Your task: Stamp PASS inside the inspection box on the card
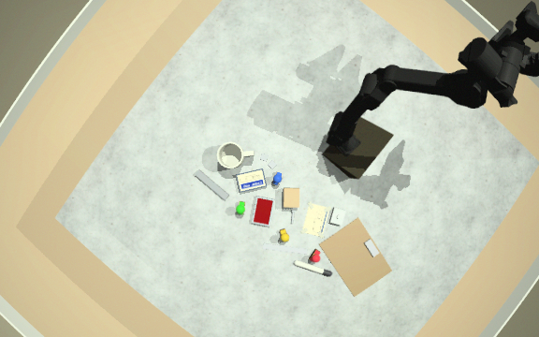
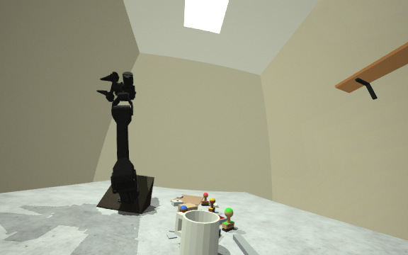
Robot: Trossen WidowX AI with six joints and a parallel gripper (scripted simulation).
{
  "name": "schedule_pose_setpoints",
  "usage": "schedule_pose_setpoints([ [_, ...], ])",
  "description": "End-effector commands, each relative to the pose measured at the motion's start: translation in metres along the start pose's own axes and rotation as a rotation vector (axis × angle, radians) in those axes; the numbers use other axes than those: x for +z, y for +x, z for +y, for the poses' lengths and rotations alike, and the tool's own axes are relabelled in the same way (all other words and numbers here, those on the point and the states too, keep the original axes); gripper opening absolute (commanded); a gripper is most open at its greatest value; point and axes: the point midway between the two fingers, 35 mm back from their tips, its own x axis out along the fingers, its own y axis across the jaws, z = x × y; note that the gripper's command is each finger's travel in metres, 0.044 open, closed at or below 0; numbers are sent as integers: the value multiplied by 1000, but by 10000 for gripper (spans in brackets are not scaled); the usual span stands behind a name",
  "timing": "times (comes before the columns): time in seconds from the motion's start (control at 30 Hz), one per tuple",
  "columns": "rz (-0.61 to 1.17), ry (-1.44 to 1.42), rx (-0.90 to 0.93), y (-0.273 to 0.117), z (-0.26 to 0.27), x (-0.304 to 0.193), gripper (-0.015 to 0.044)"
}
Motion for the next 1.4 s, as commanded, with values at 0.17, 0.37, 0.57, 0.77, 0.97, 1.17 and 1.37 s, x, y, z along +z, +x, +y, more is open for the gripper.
schedule_pose_setpoints([
  [0.17, -162, -26, 158, -56, 25, 30, 242],
  [0.37, -418, -59, 338, -142, 47, 64, 228],
  [0.57, -711, -79, 480, -241, 52, 88, 228],
  [0.77, -969, -51, 570, -340, 38, 93, 228],
  [0.97, -1181, -19, 610, -417, 15, 89, 228],
  [1.17, -1496, 30, 580, -509, -30, 75, 228],
  [1.37, -1749, 104, 498, -583, -87, 44, 228],
])
